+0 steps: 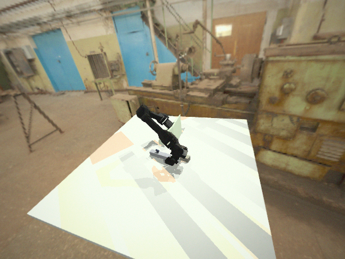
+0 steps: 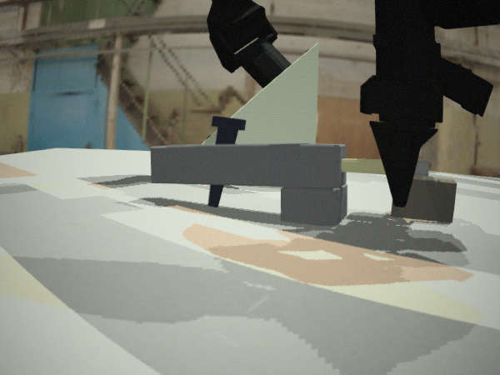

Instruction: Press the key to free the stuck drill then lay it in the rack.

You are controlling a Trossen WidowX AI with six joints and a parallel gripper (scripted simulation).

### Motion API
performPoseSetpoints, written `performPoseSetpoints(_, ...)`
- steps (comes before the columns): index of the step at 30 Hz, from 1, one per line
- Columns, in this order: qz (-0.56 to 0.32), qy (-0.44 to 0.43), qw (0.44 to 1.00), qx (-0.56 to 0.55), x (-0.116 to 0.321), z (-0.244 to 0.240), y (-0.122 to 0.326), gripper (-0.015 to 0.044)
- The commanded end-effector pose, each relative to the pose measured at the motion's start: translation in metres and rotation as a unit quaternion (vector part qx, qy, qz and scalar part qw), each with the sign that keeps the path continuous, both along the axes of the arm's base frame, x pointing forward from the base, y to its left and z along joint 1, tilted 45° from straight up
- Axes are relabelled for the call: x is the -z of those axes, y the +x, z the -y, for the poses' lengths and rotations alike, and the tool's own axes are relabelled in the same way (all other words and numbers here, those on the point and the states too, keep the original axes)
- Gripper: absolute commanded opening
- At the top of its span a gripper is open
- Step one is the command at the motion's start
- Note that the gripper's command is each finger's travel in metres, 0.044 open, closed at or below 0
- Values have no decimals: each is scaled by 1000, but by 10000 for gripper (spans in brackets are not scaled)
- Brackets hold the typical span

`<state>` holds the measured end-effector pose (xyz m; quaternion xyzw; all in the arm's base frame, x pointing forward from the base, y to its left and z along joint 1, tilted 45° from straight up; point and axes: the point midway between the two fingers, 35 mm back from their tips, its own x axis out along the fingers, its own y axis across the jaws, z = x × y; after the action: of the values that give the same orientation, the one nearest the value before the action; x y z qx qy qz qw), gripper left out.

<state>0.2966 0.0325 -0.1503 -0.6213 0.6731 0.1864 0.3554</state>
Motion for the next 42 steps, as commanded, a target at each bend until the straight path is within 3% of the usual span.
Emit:
performPoseSetpoints(1, -1, 1, 1000, 2, 5, -4, 1, 0)
performPoseSetpoints(42, 0, 3, 1000, 2, 43, -50, 15, 0)
